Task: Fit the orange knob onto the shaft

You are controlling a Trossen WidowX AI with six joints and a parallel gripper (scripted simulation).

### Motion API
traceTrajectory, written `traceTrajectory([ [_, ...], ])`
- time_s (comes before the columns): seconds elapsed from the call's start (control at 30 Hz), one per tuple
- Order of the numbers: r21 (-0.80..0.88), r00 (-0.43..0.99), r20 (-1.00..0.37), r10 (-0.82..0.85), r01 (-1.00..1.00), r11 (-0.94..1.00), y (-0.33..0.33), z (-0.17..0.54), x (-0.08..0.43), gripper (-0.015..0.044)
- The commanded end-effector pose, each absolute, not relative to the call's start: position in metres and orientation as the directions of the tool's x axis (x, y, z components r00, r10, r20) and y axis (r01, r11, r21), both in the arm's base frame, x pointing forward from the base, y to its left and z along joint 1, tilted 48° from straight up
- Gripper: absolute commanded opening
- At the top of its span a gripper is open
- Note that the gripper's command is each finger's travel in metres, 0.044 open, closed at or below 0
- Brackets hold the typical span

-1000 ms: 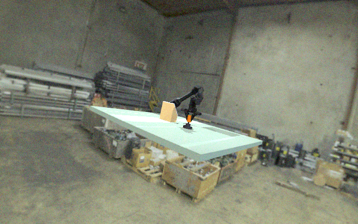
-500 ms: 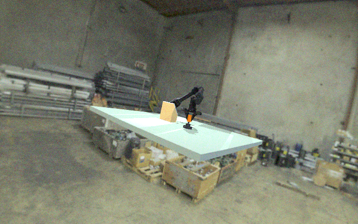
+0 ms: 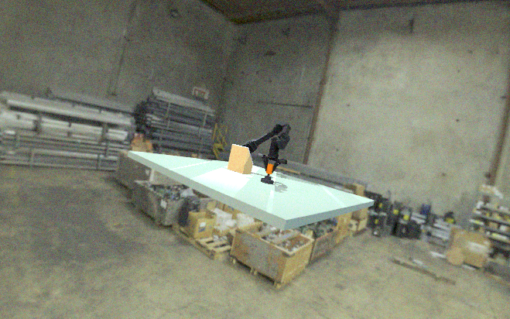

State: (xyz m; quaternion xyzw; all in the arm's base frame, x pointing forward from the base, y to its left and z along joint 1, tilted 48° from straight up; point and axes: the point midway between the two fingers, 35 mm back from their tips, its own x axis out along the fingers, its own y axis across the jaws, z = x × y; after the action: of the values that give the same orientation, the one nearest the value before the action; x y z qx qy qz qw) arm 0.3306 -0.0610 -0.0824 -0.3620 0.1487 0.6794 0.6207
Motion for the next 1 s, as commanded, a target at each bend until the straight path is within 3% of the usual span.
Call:
traceTrajectory([
  [0.0,-0.252,0.037,-0.675,0.737,-0.95,-0.183,-0.0606,-0.0824,0.3317,0.0],
  [0.4,-0.252,0.037,-0.675,0.737,-0.95,-0.183,-0.063,-0.0784,0.3327,0.0],
  [0.63,-0.384,0.037,-0.675,0.736,-0.87,-0.308,-0.0638,-0.0788,0.3326,0.0],
  [0.97,-0.391,0.037,-0.675,0.737,-0.865,-0.314,-0.0617,-0.0825,0.3313,0.0],
])
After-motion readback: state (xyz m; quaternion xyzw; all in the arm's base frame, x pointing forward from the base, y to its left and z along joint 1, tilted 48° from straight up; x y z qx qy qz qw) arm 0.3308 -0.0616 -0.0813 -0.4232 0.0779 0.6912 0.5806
